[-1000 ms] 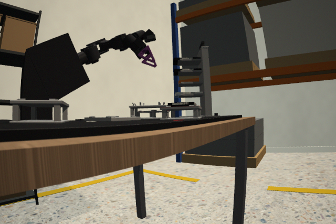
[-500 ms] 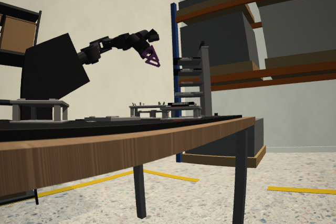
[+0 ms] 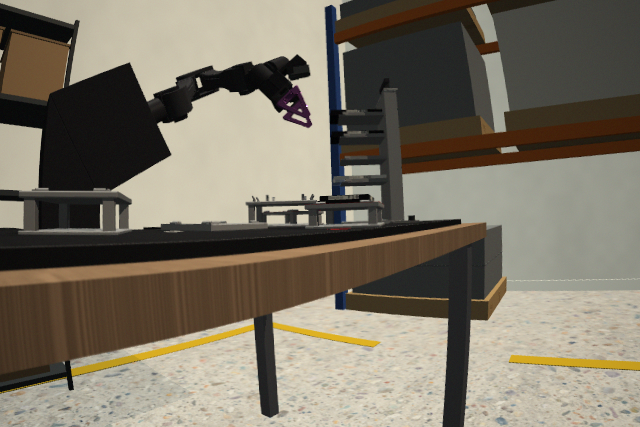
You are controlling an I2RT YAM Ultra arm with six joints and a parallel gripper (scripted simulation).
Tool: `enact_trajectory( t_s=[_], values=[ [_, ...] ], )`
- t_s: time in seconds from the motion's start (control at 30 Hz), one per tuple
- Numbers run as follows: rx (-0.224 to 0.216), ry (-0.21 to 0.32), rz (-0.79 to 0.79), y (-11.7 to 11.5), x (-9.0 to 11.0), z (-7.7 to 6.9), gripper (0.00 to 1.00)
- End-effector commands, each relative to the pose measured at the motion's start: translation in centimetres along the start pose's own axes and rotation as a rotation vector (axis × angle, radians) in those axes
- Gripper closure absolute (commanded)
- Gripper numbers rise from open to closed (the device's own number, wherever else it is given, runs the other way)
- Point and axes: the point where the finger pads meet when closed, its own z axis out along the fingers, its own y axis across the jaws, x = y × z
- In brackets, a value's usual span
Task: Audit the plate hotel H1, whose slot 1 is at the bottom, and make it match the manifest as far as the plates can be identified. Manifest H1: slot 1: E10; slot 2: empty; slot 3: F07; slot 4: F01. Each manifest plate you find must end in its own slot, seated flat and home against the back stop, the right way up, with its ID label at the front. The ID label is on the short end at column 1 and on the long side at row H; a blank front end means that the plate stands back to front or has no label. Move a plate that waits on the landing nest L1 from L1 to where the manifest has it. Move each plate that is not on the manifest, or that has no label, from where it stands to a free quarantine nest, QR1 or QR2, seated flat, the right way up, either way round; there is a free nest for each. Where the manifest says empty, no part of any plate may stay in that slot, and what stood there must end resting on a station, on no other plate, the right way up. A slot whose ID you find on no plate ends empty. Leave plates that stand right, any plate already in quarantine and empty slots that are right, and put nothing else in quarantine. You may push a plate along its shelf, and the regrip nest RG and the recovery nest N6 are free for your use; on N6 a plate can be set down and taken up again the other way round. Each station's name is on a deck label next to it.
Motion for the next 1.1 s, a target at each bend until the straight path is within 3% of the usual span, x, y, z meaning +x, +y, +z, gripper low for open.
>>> enact_trajectory(
  t_s=[0.0,1.07],
  values=[
    [0.004,-0.026,-0.018,0.3,-1.1,0.2,0.0],
    [0.004,-0.027,-0.018,0.3,-3.8,2.7,0.0]
  ],
)
